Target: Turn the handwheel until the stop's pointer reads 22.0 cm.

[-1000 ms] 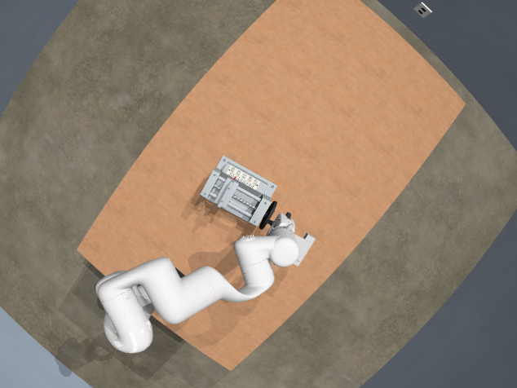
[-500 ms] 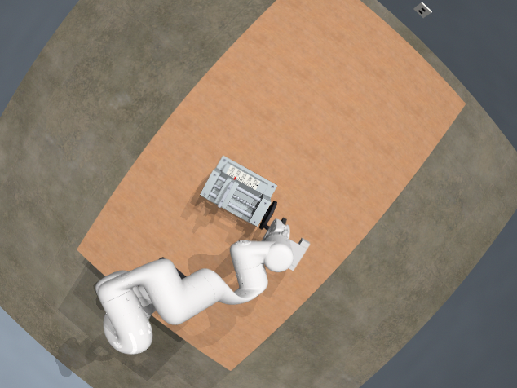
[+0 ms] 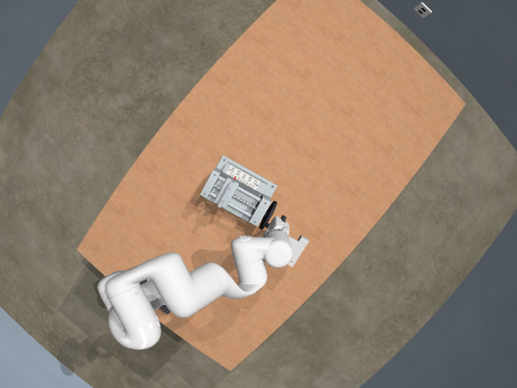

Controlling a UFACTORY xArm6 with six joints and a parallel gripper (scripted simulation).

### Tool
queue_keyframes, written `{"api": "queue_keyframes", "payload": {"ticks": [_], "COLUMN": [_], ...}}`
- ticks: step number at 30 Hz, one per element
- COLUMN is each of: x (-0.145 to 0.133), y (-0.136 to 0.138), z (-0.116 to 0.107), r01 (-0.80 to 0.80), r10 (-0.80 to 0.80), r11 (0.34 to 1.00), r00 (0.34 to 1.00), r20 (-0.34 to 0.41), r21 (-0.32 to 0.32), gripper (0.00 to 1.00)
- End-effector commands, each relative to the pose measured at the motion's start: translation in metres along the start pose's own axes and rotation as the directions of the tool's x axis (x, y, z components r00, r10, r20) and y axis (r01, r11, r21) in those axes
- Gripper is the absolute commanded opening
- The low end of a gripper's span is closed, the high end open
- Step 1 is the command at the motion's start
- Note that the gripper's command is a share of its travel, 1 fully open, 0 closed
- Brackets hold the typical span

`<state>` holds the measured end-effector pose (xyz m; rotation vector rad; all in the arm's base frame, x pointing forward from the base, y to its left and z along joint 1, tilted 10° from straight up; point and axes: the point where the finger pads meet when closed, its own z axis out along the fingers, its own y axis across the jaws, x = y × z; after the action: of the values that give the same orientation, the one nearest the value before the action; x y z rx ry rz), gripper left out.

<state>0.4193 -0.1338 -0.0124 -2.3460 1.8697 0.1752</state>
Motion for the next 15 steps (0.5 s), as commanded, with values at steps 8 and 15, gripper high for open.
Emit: {"api": "queue_keyframes", "payload": {"ticks": [8,15], "x": [0.001,0.001], "y": [-0.015,-0.027], "z": [0.013,0.017], "r01": [0.000,0.000], "r10": [0.000,0.000], "r11": [1.000,1.000], "r00": [1.000,1.000], "r20": [-0.002,-0.002], "r21": [0.003,0.003], "gripper": [0.06,0.06]}}
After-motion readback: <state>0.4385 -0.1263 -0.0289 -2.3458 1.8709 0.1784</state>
